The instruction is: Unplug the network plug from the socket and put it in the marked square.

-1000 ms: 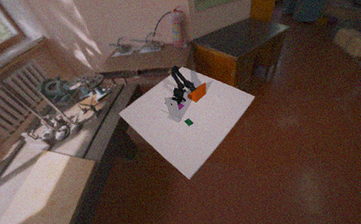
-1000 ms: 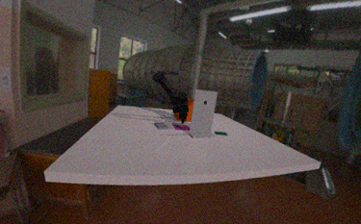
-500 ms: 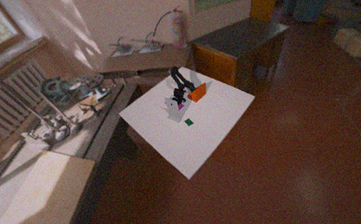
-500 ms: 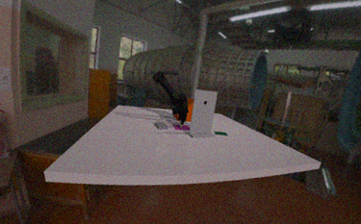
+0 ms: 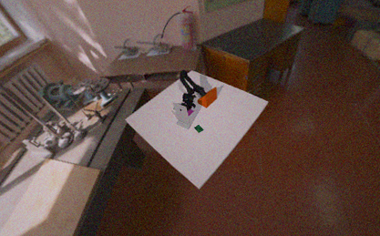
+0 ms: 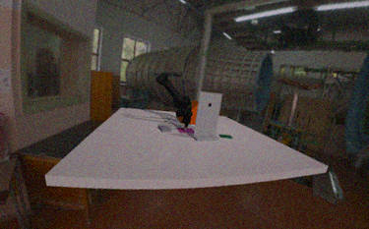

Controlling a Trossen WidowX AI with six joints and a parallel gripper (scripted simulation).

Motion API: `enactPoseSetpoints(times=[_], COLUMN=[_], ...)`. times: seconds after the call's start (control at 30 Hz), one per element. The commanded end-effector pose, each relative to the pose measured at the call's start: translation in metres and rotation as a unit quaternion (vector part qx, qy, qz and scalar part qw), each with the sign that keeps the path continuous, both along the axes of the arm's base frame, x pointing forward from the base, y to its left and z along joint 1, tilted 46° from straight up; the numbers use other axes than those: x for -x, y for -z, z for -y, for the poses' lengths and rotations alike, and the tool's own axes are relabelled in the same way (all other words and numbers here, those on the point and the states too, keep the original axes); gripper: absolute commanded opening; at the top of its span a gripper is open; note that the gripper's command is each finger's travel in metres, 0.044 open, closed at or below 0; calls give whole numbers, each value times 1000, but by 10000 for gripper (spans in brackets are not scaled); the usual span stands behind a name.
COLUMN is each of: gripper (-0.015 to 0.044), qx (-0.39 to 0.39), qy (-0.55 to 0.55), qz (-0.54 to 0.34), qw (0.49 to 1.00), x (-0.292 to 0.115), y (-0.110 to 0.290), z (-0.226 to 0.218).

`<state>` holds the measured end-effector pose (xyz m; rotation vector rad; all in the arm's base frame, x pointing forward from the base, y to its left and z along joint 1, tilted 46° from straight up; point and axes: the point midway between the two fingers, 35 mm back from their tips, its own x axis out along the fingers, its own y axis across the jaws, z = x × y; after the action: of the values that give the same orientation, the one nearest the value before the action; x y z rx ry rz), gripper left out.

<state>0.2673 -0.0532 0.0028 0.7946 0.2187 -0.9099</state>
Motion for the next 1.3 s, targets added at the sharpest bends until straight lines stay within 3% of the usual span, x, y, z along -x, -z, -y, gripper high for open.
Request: enactPoseSetpoints(times=[0.0, 0.1, 1.27], gripper=[79, 156, 156], qx=[0, 0, -2], qy=[0, 0, 0], qz=[0, 0, -3], qw=[1000, 1000, 1000], x=[0, 0, 16], y=[0, 0, -10], z=[0, 0, -16])
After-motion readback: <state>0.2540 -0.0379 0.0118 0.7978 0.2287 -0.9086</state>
